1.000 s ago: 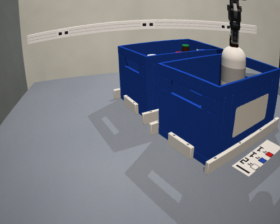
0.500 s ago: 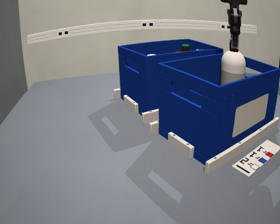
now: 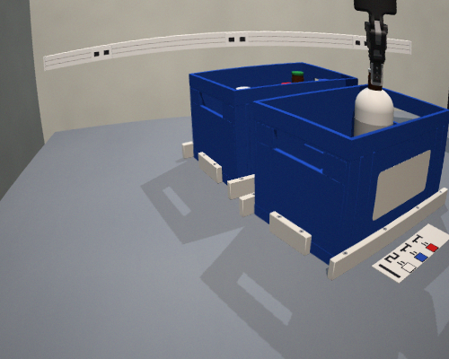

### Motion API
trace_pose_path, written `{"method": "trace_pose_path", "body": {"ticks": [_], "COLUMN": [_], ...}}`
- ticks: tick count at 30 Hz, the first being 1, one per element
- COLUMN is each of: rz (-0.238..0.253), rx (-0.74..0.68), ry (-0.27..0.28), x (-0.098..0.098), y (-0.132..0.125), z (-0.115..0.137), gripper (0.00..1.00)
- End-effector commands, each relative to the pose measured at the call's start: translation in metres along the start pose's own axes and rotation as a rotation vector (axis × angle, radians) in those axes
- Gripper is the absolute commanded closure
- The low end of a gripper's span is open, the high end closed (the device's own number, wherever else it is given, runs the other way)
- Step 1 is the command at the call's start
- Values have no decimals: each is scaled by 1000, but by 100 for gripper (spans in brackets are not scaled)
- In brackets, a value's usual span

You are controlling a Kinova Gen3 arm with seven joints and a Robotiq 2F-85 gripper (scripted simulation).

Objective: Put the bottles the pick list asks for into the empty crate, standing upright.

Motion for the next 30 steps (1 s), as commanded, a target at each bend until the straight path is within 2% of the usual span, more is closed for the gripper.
{"method": "trace_pose_path", "body": {"ticks": [1, 30], "rz": [-1, -1], "rx": [0, 0], "ry": [-1, -1], "x": [-3, -24], "y": [0, 0], "z": [0, 0], "gripper": [90, 90]}}
Point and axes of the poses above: the point where the finger pads meet when closed, its own x axis back along the fingers, its own y axis across the jaws, z = x × y, the point moved 5 cm from there along x, back along the fingers, and after that the axes turned 1 degree about x, right-handed, at the moved point
